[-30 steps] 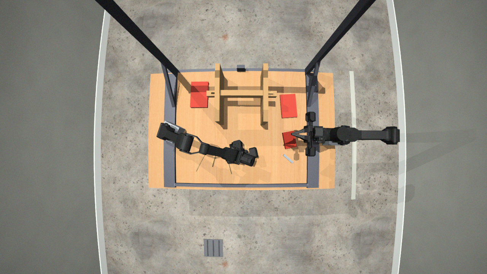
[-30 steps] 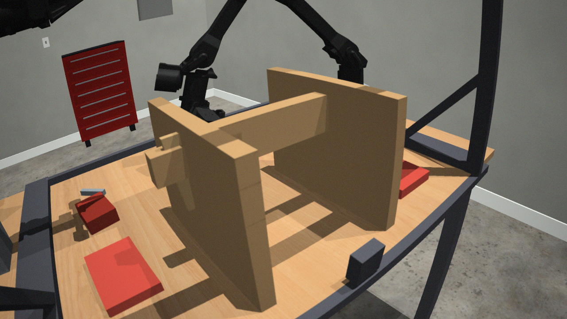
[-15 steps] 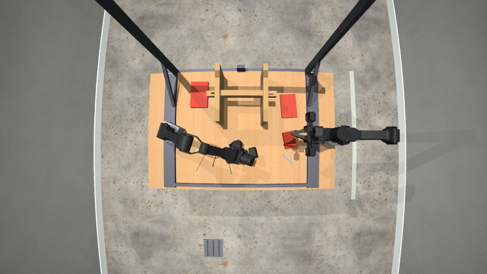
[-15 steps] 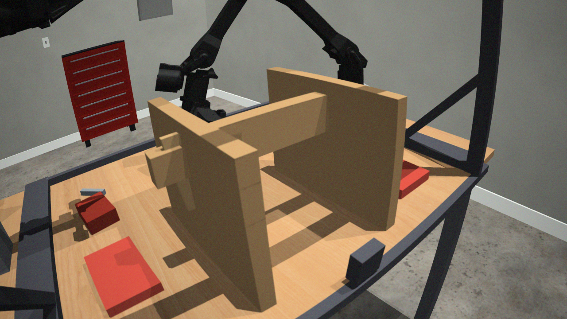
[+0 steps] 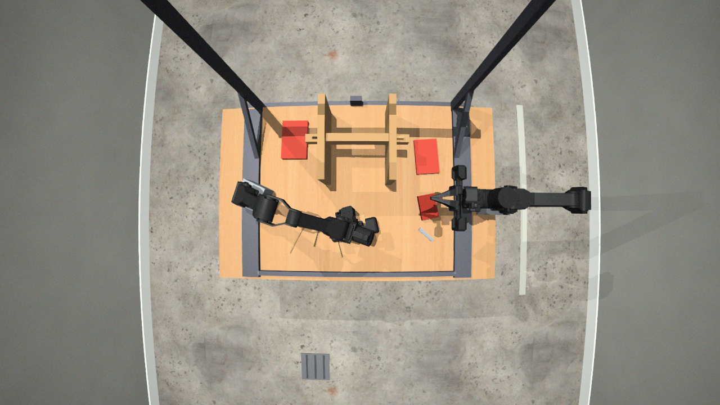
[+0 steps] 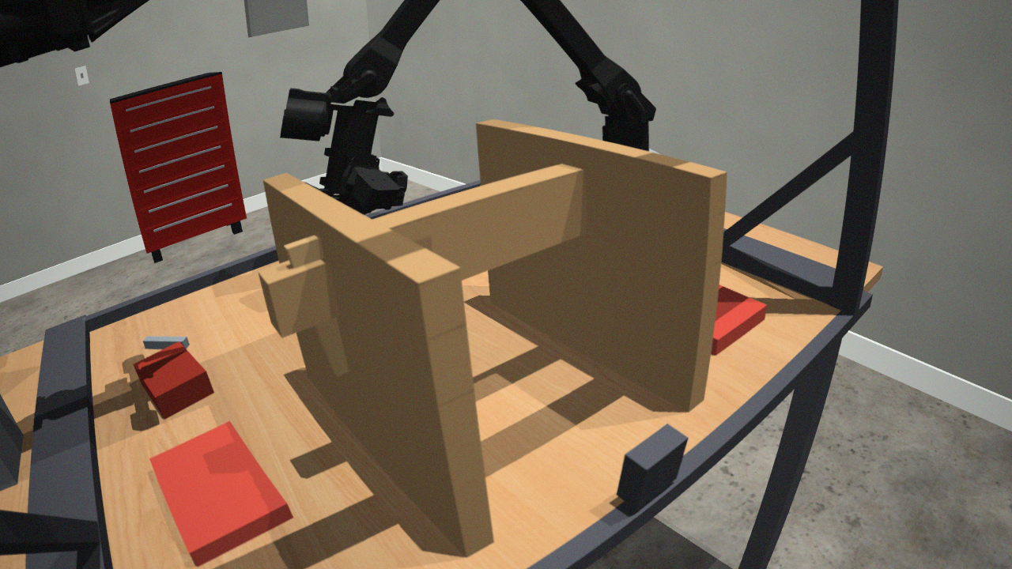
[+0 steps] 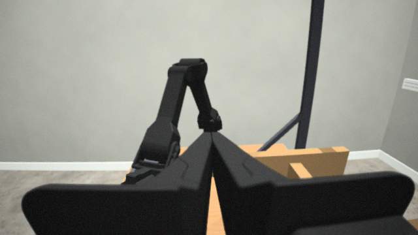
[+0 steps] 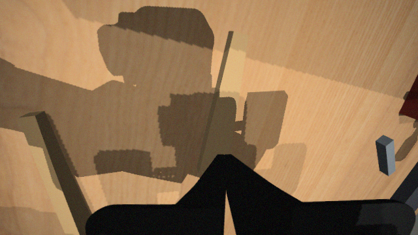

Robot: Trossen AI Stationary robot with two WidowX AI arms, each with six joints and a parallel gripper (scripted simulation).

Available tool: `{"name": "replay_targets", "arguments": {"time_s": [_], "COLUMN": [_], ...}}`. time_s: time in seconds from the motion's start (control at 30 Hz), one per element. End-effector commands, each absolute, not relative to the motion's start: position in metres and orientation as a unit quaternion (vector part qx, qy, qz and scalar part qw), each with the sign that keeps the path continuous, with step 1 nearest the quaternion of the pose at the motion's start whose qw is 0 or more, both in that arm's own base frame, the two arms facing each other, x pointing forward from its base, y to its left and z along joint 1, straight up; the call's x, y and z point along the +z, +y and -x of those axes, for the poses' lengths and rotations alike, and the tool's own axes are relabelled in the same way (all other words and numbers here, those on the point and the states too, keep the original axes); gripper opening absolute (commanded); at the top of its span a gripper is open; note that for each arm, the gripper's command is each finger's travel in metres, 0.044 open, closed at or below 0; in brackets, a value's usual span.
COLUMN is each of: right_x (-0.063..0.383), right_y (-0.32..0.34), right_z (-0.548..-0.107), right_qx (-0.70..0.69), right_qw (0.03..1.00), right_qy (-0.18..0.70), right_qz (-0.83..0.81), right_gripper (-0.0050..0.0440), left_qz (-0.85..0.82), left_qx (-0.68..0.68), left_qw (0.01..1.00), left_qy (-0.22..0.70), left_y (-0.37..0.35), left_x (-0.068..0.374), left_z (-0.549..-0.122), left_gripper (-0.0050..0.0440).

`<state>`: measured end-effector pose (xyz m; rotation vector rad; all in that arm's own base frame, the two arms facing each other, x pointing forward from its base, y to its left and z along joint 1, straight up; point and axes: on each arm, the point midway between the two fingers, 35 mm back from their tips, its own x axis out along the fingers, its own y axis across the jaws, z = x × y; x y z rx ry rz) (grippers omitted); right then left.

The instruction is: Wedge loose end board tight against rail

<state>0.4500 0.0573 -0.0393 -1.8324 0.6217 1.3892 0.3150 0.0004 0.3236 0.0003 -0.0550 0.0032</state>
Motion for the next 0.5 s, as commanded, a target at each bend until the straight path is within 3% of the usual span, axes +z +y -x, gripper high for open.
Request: {"name": "replay_targets", "arguments": {"time_s": [0.0, 0.07, 0.1, 0.23, 0.47], "right_x": [-0.014, -0.014, -0.005, 0.006, 0.063], "right_y": [0.057, 0.057, 0.054, 0.053, 0.047], "right_z": [-0.454, -0.454, -0.455, -0.456, -0.459], "right_qx": [0.527, 0.528, 0.513, 0.492, 0.389], "right_qw": [0.379, 0.378, 0.394, 0.421, 0.556], "right_qy": [0.232, 0.232, 0.238, 0.248, 0.269], "right_qz": [0.724, 0.724, 0.725, 0.720, 0.684], "right_gripper": [-0.0050, -0.0050, 0.0100, 0.0100, 0.0100], "left_qz": [-0.002, -0.002, -0.002, -0.002, -0.001], "left_qx": [-0.002, -0.002, -0.002, -0.002, -0.001], "left_qw": [0.999, 0.999, 0.999, 0.999, 0.999], "left_qy": [-0.037, -0.037, -0.037, -0.037, -0.037], "left_y": [-0.001, -0.001, -0.001, -0.001, -0.001], "left_x": [0.332, 0.332, 0.332, 0.332, 0.334], "left_z": [-0.314, -0.314, -0.314, -0.314, -0.315], "left_gripper": [-0.0050, -0.0050, -0.0050, -0.0050, -0.0050]}}
